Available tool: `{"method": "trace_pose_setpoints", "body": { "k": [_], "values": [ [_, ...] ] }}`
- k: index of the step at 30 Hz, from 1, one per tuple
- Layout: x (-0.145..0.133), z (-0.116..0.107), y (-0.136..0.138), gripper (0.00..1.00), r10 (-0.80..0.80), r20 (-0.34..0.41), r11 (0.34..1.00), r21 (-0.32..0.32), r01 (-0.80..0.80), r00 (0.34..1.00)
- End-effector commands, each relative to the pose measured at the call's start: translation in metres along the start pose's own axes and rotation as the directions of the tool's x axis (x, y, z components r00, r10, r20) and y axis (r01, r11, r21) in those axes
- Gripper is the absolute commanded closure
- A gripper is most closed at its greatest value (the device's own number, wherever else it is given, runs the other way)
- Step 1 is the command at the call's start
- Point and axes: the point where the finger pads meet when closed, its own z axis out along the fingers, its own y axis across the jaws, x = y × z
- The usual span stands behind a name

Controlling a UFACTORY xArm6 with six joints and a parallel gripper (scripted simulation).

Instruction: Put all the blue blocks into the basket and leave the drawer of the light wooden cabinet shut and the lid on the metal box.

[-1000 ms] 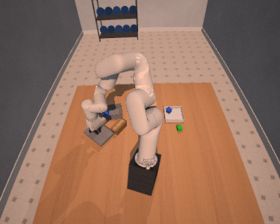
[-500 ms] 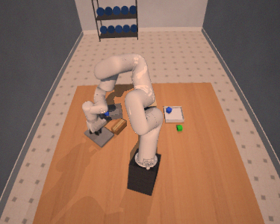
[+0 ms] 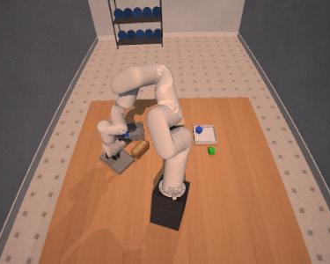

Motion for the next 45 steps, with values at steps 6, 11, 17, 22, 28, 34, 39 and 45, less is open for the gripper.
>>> {"method": "trace_pose_setpoints", "body": {
  "k": [6,11,17,22,28,34,39,45],
  "values": [
    [-0.0014,0.0000,0.0001,1.00,0.000,0.003,1.000,-0.001,0.000,1.000],
    [-0.0014,0.0000,0.0001,1.00,0.000,0.003,1.000,-0.001,0.000,1.000],
    [-0.0014,0.0000,0.0001,1.00,0.000,0.003,1.000,-0.001,0.000,1.000],
    [-0.0014,0.0000,0.0001,0.72,0.000,0.003,1.000,-0.001,0.000,1.000],
    [-0.0014,0.0000,0.0001,0.72,0.000,0.003,1.000,-0.001,0.000,1.000],
    [-0.0014,0.0000,0.0001,0.72,0.000,0.003,1.000,-0.001,0.000,1.000],
    [-0.0014,0.0000,0.0001,0.72,0.000,0.003,1.000,-0.001,0.000,1.000],
    [-0.0014,0.0000,0.0001,0.72,0.000,0.003,1.000,-0.001,0.000,1.000]
  ]
}}
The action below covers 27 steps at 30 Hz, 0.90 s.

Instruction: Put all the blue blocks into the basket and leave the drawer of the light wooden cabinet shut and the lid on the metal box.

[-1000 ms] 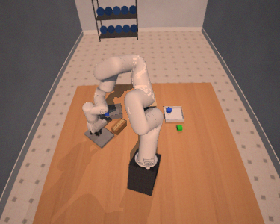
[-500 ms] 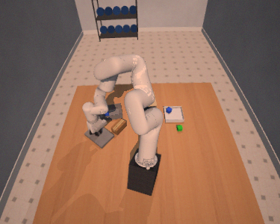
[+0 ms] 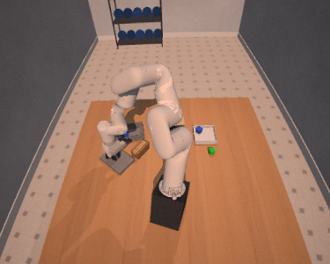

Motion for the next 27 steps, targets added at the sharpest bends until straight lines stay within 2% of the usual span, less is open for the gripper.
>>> {"method": "trace_pose_setpoints", "body": {
  "k": [1,17,27],
  "values": [
    [-0.001,-0.001,0.000,0.72,0.000,0.003,1.000,-0.001,0.000,1.000],
    [-0.001,-0.003,0.000,0.72,0.000,0.003,1.000,0.000,0.000,1.000],
    [-0.001,-0.019,0.000,0.72,0.000,0.003,1.000,0.000,0.000,1.000]
  ]
}}
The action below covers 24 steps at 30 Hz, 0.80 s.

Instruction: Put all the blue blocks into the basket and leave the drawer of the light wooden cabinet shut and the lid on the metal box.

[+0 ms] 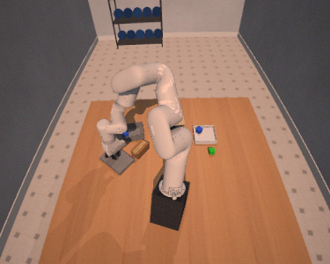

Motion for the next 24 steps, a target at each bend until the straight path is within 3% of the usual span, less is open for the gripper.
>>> {"method": "trace_pose_setpoints", "body": {
  "k": [1,6,24],
  "values": [
    [-0.001,-0.012,0.000,0.72,0.000,0.003,1.000,-0.001,0.000,1.000],
    [-0.001,-0.021,0.000,0.72,0.000,0.003,1.000,-0.001,0.000,1.000],
    [-0.001,-0.087,0.000,0.72,0.000,0.003,1.000,-0.001,0.000,1.000]
  ]
}}
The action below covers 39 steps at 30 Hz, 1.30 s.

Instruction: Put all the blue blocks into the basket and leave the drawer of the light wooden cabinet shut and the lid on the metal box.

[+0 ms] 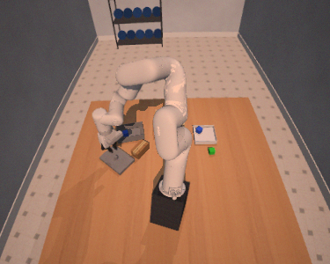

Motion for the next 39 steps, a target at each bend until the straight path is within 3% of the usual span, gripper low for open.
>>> {"method": "trace_pose_setpoints", "body": {
  "k": [1,13,26,27,29,33,34,38,39],
  "values": [
    [0.000,-0.016,-0.001,0.72,0.000,-0.001,1.000,0.001,0.000,1.000],
    [0.000,-0.055,-0.001,0.72,0.000,-0.001,1.000,0.001,0.000,1.000],
    [-0.002,-0.061,-0.002,0.72,0.008,-0.001,1.000,0.001,-0.008,1.000],
    [-0.010,-0.061,-0.012,0.72,0.054,-0.002,0.999,0.000,-0.054,0.999],
    [-0.044,-0.061,-0.058,0.72,0.277,-0.005,0.961,-0.001,-0.277,0.961],
    [-0.046,-0.061,-0.073,0.72,0.337,-0.004,0.941,0.000,-0.337,0.941],
    [-0.064,-0.062,-0.111,0.72,0.490,-0.001,0.872,0.000,-0.490,0.872],
    [-0.082,-0.062,-0.152,0.72,0.644,-0.001,0.765,0.001,-0.644,0.765],
    [-0.089,-0.062,-0.165,0.72,0.646,-0.001,0.763,0.001,-0.646,0.763]
  ]
}}
